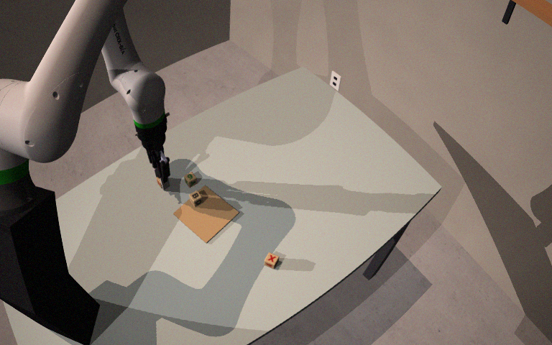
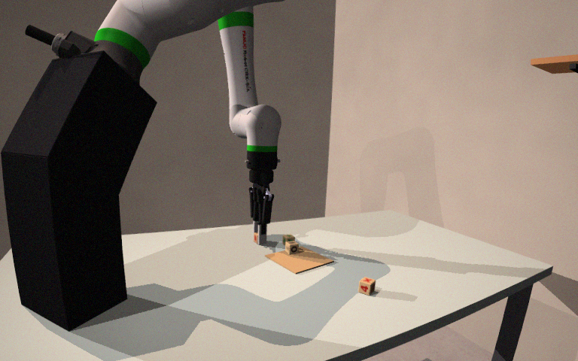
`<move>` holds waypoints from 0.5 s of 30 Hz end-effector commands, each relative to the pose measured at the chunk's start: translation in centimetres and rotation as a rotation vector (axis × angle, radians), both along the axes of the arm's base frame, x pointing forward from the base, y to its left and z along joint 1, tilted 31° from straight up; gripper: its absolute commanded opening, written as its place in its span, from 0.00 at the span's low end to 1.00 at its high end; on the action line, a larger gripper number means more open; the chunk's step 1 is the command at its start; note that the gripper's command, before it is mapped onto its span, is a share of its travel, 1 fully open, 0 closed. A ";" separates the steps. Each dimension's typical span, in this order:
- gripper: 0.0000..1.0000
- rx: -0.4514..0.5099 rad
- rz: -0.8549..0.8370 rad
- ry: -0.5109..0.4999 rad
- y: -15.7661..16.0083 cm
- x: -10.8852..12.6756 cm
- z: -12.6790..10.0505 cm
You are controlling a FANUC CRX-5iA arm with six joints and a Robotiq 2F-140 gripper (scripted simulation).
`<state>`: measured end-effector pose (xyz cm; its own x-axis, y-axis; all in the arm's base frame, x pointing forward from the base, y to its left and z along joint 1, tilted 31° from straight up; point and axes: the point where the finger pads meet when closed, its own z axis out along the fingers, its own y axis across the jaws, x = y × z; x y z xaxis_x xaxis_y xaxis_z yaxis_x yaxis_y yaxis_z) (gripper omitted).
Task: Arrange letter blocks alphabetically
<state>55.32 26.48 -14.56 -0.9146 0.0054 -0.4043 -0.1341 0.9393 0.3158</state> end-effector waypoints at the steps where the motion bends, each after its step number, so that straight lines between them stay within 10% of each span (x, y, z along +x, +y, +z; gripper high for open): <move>1: 0.16 0.000 0.000 0.000 0.0 0.0 0.0; 15: 0.16 0.000 0.000 0.000 -2.7 -3.0 6.8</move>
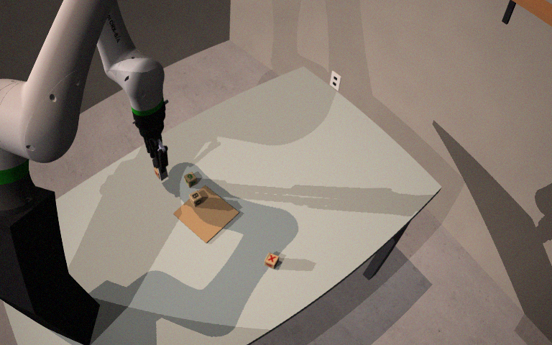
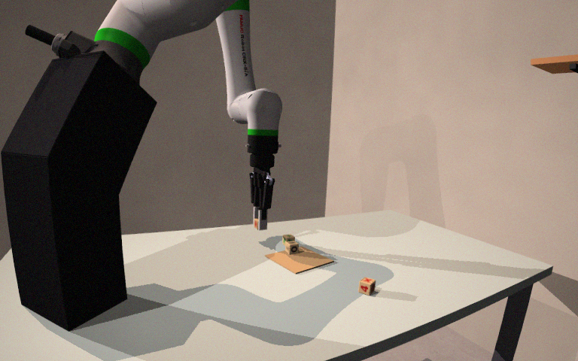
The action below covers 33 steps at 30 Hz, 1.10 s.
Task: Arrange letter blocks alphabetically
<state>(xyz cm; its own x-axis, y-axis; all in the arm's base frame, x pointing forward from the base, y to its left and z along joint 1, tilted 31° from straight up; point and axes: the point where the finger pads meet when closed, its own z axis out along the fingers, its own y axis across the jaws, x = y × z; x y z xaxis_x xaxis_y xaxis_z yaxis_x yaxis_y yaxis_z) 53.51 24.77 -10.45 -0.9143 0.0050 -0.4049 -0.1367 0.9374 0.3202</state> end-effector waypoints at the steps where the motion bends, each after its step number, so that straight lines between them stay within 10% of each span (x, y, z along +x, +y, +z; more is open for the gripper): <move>1: 0.16 -0.005 -0.003 0.000 -1.0 -1.2 2.7; 33: 0.16 -0.135 0.243 -0.088 -5.4 -0.6 3.5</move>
